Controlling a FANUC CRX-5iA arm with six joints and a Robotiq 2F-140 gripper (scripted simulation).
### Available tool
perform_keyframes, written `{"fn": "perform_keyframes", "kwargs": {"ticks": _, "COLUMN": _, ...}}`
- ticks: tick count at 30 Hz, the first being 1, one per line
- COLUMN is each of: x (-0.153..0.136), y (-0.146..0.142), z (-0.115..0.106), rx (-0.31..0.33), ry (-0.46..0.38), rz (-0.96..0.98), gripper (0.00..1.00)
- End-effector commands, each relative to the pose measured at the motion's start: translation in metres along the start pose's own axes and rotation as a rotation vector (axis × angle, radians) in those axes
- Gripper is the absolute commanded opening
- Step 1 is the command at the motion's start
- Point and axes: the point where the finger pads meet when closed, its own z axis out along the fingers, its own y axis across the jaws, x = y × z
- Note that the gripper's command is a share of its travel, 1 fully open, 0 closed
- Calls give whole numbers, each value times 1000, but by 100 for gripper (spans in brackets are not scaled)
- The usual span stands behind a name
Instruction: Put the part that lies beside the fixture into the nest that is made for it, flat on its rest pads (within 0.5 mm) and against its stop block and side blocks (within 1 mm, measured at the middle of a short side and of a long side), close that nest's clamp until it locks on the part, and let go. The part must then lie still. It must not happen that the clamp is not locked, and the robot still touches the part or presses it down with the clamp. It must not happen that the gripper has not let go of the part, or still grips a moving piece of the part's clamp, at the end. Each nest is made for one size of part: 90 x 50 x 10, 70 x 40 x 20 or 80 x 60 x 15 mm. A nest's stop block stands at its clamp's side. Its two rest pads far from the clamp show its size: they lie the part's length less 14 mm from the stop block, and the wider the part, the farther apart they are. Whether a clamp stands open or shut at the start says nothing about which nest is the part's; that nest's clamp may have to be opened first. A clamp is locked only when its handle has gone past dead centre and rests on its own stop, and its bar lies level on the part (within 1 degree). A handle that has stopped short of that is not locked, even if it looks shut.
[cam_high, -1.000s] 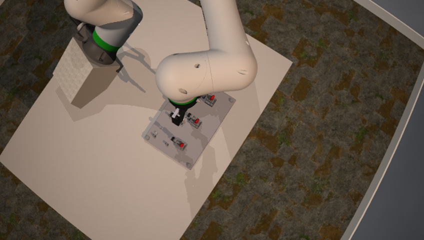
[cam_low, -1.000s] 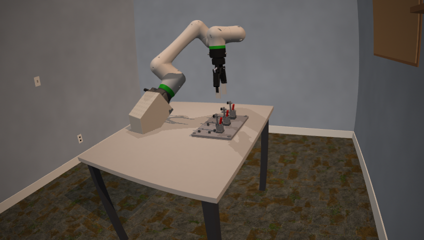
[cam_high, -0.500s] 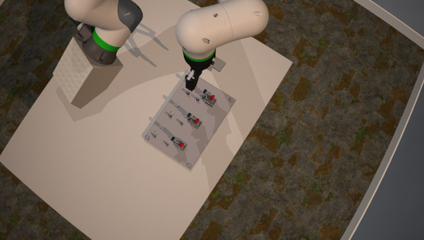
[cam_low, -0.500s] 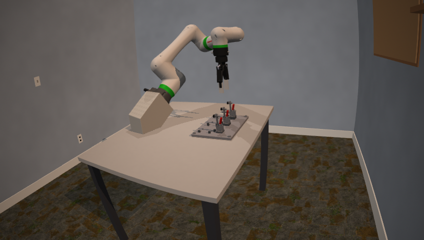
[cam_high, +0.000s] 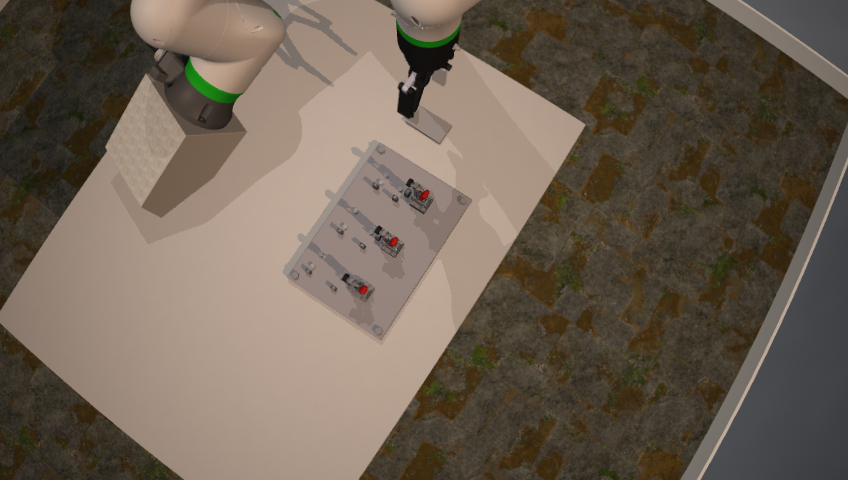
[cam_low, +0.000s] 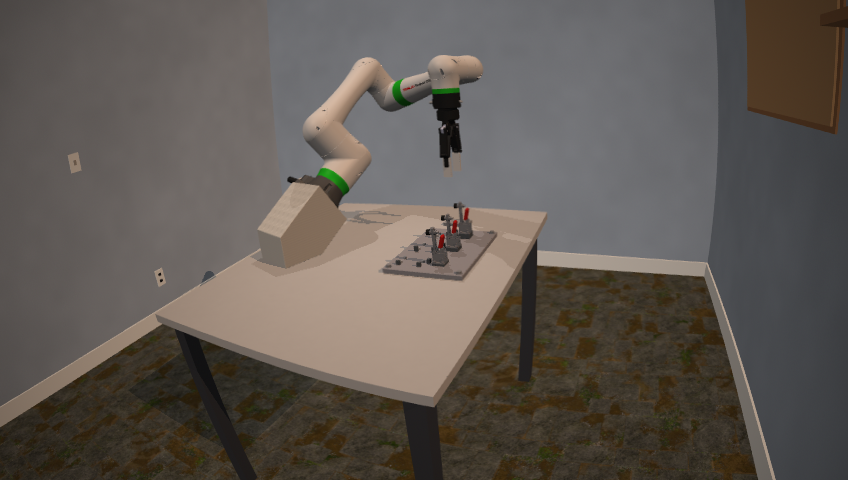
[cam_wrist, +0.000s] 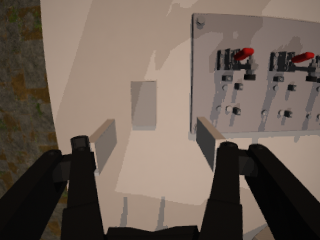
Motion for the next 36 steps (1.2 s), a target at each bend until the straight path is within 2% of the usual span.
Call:
{"fn": "perform_keyframes", "kwargs": {"ticks": 1, "x": -2, "y": -15, "z": -1, "rx": -4, "ry": 2, "rz": 3, "gripper": 58}}
{"fn": "perform_keyframes", "kwargs": {"ticks": 8, "x": -5, "y": -27, "z": -1, "rx": -4, "ry": 2, "rz": 3, "gripper": 58}}
{"fn": "perform_keyframes", "kwargs": {"ticks": 36, "x": -5, "y": -27, "z": -1, "rx": -4, "ry": 2, "rz": 32, "gripper": 58}}
